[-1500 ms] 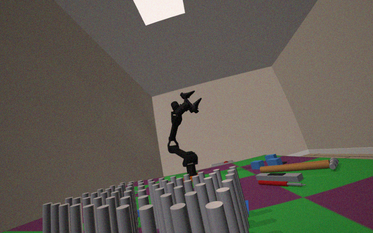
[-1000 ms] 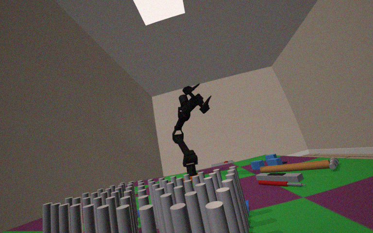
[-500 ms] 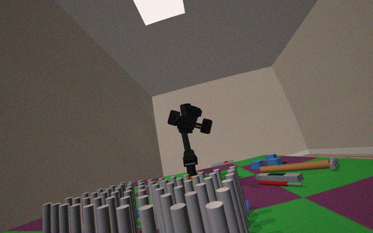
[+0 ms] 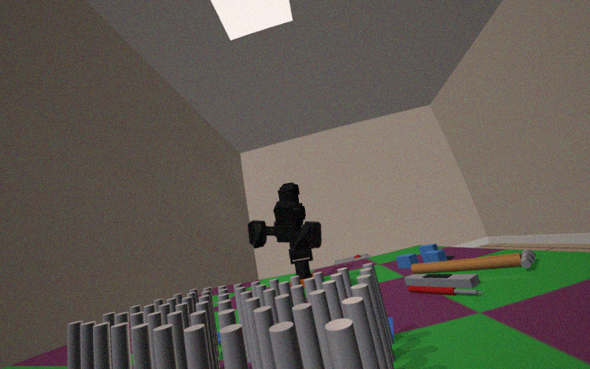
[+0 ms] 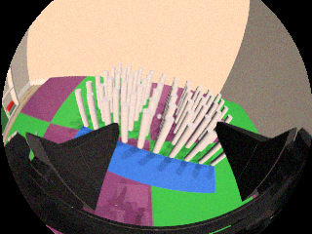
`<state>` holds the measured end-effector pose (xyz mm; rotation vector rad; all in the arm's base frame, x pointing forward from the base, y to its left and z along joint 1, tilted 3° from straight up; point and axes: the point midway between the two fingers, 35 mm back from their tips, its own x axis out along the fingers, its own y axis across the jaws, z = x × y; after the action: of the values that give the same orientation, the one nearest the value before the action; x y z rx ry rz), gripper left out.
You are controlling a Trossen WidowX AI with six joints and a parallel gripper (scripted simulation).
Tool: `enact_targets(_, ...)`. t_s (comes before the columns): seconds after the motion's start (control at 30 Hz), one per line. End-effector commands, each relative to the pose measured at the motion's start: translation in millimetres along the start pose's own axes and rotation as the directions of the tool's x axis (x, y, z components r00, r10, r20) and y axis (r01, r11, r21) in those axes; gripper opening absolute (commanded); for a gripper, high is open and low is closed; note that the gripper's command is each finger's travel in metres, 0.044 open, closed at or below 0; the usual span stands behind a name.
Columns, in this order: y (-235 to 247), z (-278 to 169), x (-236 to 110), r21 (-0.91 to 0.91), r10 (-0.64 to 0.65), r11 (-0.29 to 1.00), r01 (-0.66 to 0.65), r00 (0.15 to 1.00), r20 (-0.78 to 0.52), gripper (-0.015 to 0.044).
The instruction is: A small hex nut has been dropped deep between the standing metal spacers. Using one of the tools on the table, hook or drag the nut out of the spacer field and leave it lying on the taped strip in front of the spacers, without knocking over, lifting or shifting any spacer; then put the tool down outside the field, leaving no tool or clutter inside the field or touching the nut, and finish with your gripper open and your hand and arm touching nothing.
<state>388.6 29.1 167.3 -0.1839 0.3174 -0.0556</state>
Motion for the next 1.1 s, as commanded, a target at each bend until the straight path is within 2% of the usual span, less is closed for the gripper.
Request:
enact_targets(0.0, -1.4, -0.5, 0.4, 0.009, -0.008, 1.0, 0.008, 1.0, -0.001, 0.044)
enact_targets(0.9, -2.7, -0.7, 0.9, 0.005, -0.011, 1.0, 0.011, 1.0, -0.004, 0.044)
enact_targets(1.07, -48.0, -8.4, 17.3, -0.121, -0.099, 0.989, 0.087, 0.991, -0.095, 0.044)
